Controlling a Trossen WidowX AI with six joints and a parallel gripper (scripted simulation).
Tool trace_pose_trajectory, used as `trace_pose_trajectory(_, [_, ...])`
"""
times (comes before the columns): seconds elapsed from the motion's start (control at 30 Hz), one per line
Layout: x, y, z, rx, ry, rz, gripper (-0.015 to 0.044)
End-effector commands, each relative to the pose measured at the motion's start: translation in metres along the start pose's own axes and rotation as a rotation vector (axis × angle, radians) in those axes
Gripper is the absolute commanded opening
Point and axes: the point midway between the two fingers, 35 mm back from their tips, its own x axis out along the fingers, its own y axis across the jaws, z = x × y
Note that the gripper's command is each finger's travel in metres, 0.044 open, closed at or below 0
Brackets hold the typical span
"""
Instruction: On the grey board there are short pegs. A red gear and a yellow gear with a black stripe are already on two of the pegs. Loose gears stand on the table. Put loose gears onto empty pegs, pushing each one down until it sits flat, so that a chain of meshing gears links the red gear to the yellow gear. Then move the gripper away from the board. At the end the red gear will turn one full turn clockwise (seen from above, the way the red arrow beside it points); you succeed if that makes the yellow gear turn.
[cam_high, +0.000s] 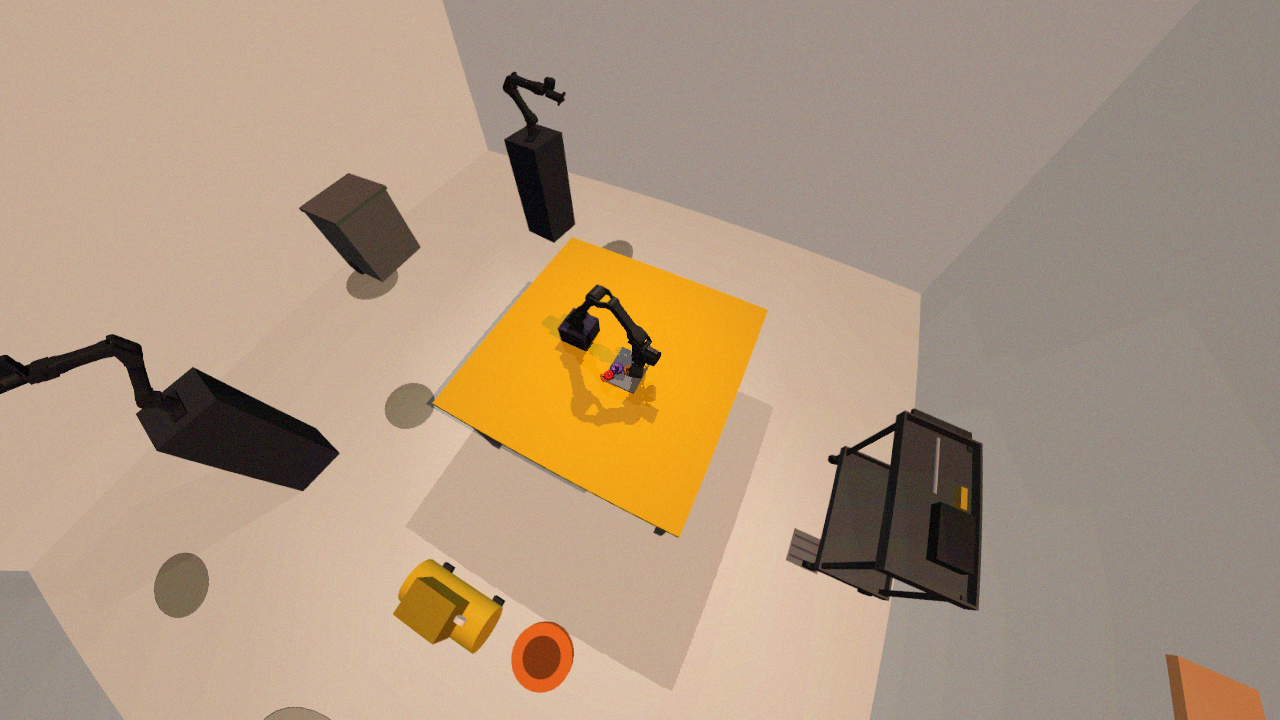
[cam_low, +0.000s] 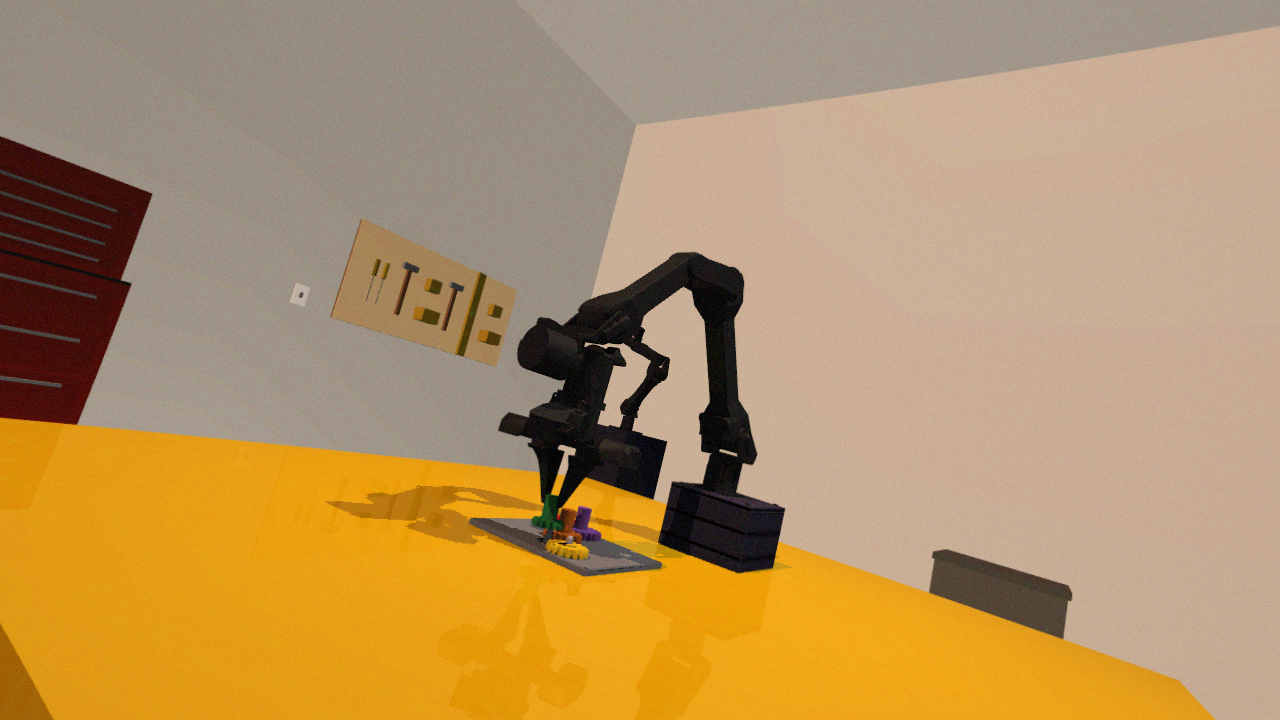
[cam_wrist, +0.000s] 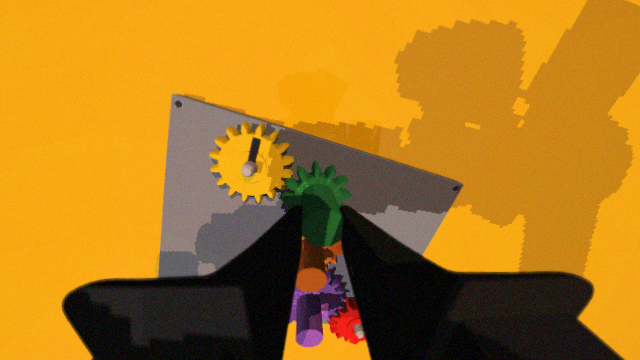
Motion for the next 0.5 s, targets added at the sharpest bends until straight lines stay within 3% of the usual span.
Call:
trace_pose_trajectory(0.0, [0.0057,0.0027,-0.0071,0.065,0.027,0.013,0.0])
trace_pose_trajectory(0.47, [-0.0039,0.0033,-0.0058,-0.099,0.026,0.015,0.0])
